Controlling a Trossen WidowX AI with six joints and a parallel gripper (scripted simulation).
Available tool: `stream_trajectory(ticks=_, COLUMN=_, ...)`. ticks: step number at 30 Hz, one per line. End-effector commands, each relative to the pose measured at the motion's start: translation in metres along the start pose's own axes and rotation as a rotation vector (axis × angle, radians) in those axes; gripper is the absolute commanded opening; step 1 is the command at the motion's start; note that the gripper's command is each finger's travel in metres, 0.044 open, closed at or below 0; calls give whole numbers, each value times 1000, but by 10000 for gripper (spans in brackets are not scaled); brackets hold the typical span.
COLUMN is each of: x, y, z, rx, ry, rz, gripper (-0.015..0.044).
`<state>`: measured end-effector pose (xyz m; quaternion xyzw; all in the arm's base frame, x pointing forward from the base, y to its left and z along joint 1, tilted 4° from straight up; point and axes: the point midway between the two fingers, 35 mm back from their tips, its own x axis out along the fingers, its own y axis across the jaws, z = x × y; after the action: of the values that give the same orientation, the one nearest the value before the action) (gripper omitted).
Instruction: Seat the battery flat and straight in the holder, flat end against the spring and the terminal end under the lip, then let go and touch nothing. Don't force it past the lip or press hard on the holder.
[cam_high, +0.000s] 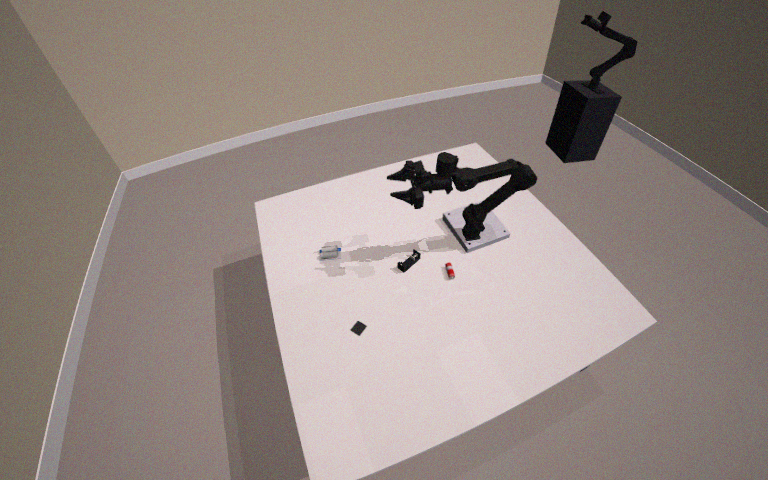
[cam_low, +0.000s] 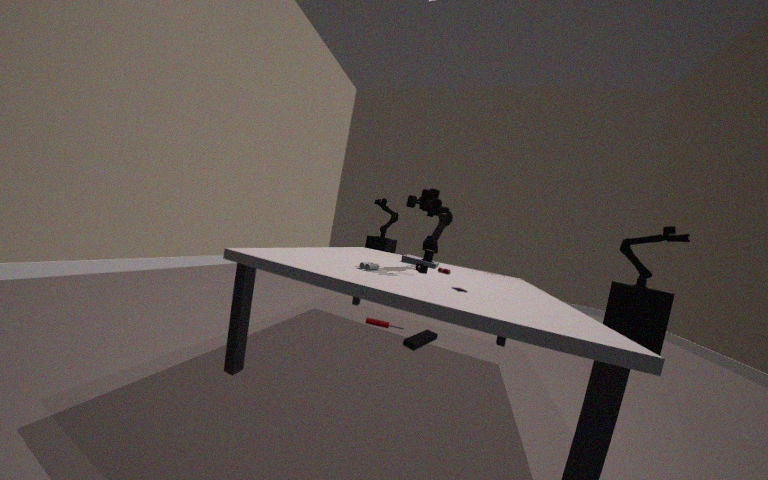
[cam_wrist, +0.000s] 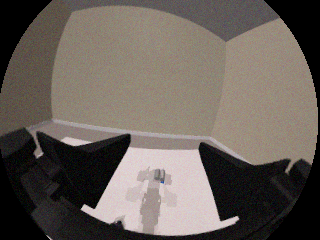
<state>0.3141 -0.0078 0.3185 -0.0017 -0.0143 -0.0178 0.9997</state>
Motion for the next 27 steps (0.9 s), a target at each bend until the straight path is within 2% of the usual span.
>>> stream_trajectory(ticks=1, x=1, y=3, z=-4, rx=-8, ry=16, rz=9, gripper=374)
stream_trajectory(ticks=6, x=-1, y=72, z=-91, rx=-239, ry=389, rz=274, gripper=248)
stream_trajectory(ticks=9, x=-20, y=105, z=-135, rx=-387, ry=569, rz=442, gripper=248)
stream_trajectory(ticks=14, x=-77, y=144, z=-196, rx=-664, ry=841, rz=755, gripper=248)
stream_trajectory(ticks=21, x=-174, y=155, z=-245, rx=-1073, ry=1154, rz=1212, gripper=248)
stream_trajectory(ticks=23, x=-186, y=153, z=-247, rx=-1123, ry=1189, rz=1268, gripper=248)
stream_trajectory(ticks=27, x=-186, y=153, z=-247, rx=-1124, ry=1189, rz=1269, gripper=248)
